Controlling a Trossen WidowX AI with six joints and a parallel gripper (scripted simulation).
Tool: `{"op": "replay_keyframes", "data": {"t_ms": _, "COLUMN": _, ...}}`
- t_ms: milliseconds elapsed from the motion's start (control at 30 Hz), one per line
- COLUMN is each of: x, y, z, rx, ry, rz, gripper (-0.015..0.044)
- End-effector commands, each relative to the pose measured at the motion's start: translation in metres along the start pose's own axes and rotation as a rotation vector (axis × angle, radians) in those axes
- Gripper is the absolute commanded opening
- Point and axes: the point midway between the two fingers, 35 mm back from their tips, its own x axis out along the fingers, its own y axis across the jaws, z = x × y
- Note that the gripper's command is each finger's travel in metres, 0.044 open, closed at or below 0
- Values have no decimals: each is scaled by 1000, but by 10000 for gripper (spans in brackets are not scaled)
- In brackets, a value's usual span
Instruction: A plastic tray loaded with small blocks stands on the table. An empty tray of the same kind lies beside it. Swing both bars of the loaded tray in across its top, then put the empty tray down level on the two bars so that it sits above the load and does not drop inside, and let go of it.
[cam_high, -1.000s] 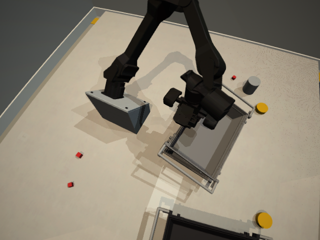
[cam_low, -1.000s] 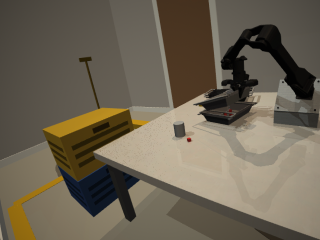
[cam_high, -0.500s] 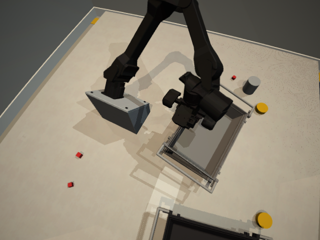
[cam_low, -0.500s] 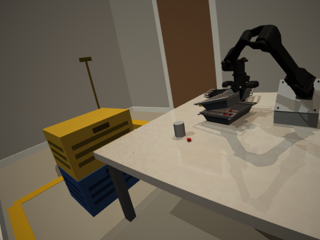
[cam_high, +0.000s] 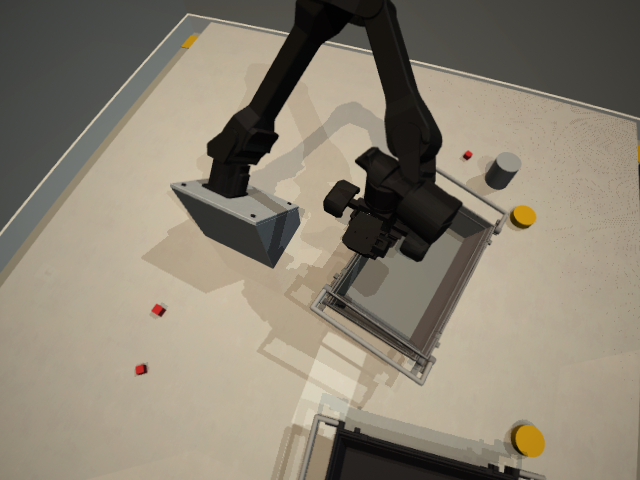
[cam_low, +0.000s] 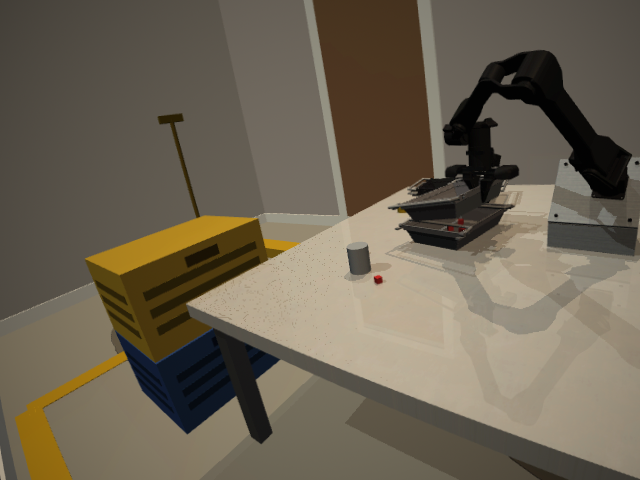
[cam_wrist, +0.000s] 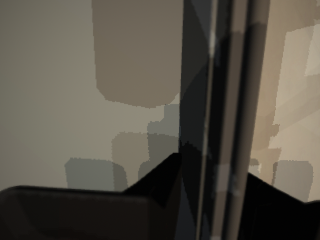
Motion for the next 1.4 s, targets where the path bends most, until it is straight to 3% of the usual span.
{"op": "replay_keyframes", "data": {"t_ms": 0, "x": 6, "y": -3, "z": -2, "rx": -2, "ry": 2, "rz": -14, "gripper": 0}}
{"op": "replay_keyframes", "data": {"t_ms": 1367, "x": 24, "y": -8, "z": -2, "rx": -2, "ry": 3, "rz": -15, "gripper": 0}}
